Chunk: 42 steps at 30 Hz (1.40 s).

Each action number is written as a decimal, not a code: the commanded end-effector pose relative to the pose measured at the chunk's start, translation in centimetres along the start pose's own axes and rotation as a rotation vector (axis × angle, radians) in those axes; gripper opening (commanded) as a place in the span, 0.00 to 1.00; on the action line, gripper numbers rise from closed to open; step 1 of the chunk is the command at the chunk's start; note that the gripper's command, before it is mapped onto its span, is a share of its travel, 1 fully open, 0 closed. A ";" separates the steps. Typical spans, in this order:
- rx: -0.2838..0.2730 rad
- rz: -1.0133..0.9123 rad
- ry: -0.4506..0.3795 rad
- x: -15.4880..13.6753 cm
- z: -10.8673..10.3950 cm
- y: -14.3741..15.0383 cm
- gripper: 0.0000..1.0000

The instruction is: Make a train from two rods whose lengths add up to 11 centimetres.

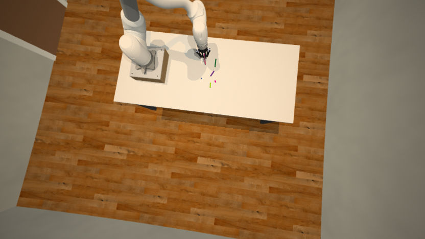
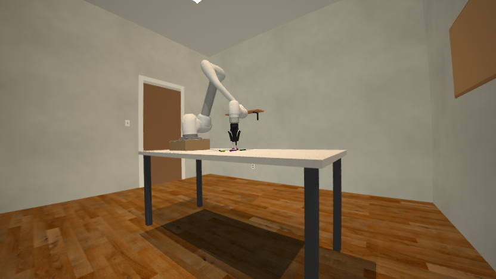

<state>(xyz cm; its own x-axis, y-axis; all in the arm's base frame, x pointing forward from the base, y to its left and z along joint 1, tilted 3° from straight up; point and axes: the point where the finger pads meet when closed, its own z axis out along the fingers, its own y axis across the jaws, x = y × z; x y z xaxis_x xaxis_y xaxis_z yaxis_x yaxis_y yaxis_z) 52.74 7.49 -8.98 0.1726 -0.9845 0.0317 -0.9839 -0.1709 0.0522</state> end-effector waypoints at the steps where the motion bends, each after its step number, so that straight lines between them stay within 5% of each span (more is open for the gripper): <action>1: 0.000 0.000 0.000 0.0 0.0 0.0 0.03; 42: 0.000 0.000 0.000 0.0 1.1 0.0 0.03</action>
<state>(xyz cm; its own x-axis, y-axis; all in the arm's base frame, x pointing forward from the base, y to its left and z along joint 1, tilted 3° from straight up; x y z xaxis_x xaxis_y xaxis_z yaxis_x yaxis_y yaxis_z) 52.69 7.45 -10.08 0.1726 -0.9845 0.0317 -0.9839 -0.1709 0.0522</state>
